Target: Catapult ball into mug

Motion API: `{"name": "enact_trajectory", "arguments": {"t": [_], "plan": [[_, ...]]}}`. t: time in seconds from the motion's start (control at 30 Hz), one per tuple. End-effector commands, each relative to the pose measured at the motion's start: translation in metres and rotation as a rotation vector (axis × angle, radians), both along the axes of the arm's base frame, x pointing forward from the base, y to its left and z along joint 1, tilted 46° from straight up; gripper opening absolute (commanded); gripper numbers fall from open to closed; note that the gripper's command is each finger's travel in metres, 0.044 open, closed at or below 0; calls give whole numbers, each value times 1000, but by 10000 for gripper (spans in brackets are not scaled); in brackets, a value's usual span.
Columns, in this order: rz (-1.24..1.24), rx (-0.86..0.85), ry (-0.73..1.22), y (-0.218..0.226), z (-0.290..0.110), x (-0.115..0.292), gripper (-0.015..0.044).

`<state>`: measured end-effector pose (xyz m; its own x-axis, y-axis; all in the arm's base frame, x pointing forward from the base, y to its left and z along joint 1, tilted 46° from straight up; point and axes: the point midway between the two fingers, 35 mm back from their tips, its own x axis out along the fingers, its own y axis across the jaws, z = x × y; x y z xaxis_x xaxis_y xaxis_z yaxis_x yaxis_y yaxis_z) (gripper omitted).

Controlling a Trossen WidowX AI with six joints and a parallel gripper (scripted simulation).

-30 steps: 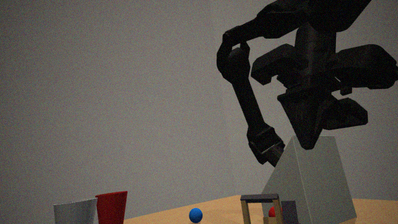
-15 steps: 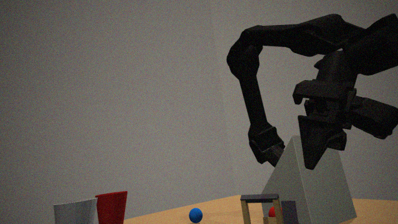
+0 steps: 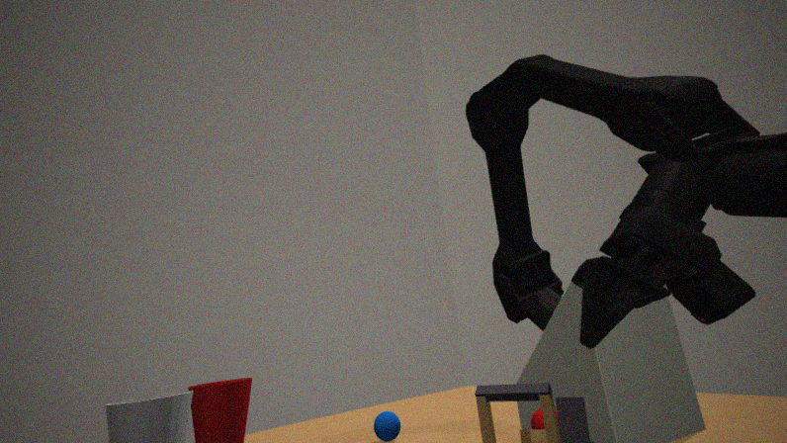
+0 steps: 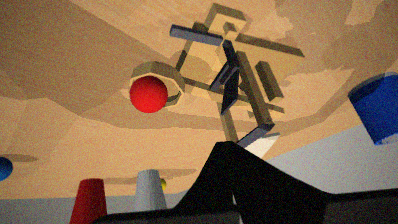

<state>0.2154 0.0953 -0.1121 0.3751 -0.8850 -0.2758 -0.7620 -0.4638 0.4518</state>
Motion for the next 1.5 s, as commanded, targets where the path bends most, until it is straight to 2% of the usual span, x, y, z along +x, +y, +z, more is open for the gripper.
{"name": "enact_trajectory", "arguments": {"t": [0.0,0.37,1.47], "plan": [[62,-100,84,-10,8,-11,0],[71,-115,97,-13,8,-13,0],[72,-115,97,-48,-34,-18,0]]}}
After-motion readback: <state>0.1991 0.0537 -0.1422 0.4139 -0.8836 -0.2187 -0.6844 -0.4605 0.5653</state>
